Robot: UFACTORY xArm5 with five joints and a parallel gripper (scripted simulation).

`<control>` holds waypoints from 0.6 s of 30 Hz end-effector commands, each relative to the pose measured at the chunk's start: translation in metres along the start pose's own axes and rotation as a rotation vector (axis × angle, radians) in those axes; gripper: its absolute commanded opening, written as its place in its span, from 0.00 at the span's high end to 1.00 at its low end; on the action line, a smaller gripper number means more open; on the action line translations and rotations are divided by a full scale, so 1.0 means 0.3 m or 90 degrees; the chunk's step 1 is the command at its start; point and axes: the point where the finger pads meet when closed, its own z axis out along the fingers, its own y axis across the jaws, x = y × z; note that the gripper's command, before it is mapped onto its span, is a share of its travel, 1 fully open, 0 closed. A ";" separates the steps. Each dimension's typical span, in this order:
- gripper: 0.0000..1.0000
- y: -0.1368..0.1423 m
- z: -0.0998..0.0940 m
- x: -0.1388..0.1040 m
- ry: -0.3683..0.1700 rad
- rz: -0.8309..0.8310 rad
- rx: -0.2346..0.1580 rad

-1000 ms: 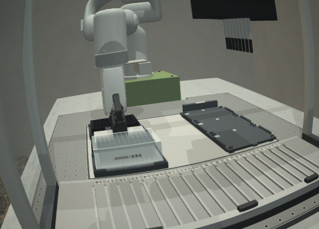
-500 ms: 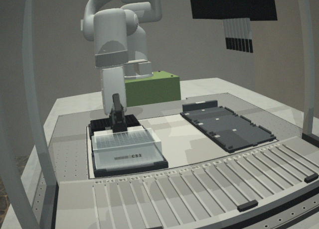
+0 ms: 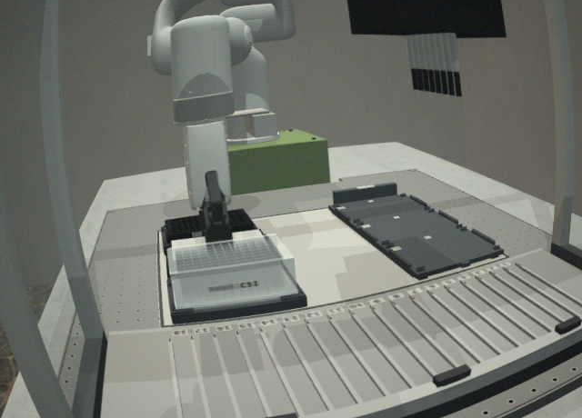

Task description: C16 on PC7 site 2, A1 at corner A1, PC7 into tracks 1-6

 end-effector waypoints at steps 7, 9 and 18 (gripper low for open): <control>1.00 0.005 -0.007 -0.001 -0.001 0.000 -0.002; 1.00 0.005 -0.012 -0.001 -0.001 0.000 -0.002; 1.00 0.005 -0.027 -0.001 -0.001 0.000 -0.003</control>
